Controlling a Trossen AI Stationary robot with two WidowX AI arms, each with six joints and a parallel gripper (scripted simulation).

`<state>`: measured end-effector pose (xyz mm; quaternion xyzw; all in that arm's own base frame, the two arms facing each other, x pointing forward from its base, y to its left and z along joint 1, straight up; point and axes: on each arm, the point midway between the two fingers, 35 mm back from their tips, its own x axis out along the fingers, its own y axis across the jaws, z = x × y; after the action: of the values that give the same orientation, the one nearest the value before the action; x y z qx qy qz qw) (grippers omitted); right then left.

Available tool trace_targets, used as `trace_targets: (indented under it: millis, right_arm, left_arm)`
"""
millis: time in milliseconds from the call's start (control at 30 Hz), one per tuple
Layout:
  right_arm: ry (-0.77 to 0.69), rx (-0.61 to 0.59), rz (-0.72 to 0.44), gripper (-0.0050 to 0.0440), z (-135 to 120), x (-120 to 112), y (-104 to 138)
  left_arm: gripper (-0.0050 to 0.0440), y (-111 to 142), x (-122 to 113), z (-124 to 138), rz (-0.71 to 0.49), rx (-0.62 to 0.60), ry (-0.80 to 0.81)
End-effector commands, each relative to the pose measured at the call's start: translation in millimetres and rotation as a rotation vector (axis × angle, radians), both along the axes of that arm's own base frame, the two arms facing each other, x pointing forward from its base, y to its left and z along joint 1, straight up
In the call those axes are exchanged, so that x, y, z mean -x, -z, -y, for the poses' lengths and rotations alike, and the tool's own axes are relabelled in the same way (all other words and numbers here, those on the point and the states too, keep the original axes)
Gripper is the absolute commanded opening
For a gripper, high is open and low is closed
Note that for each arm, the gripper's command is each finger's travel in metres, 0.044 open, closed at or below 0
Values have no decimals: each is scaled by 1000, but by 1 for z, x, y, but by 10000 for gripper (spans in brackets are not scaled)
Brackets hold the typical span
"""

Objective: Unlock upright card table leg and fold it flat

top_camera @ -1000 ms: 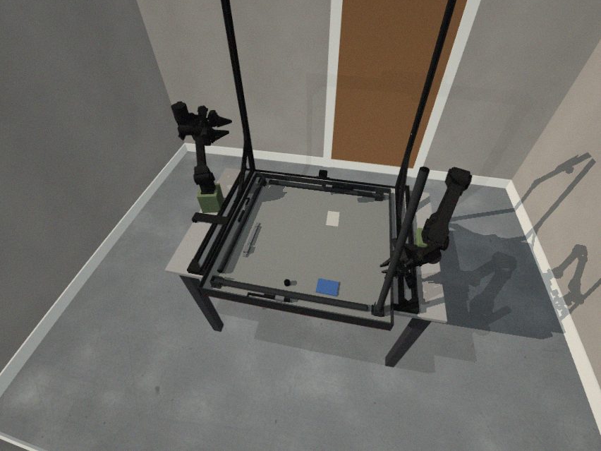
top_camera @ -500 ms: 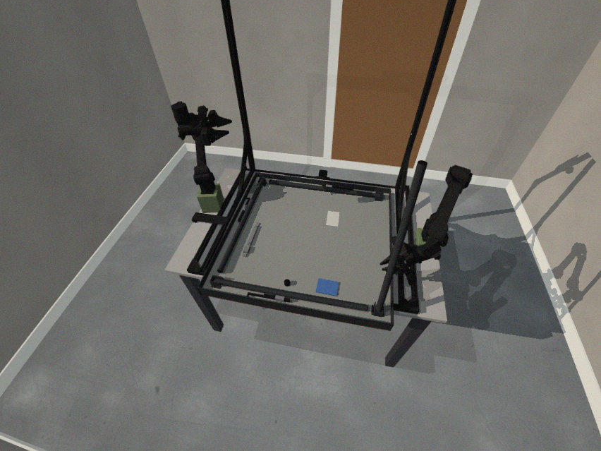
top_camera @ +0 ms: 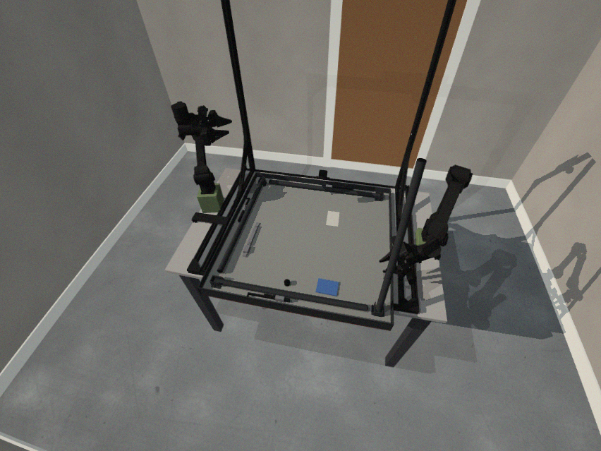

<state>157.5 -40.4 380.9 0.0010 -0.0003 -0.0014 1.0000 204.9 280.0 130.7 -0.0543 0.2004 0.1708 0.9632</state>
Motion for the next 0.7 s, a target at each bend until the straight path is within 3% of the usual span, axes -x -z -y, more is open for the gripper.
trace_targets:
  millis: [0,133,333,533,667]
  right_arm:
    - [-3,2,-1,400,0,0,0]
    - [-3,2,-1,400,0,0,0]
    - [-3,2,-1,400,0,0,0]
    - [-3,2,-1,400,0,0,0]
    - [-3,2,-1,400,0,0,0]
  left_arm:
    - [288,0,1,0,0,3,0]
    - [290,-10,24,10,0,3,0]
    - [290,-11,27,11,0,3,0]
    - [290,-13,73,8,0,-26,0]
    - [290,-11,83,11,0,-3,0]
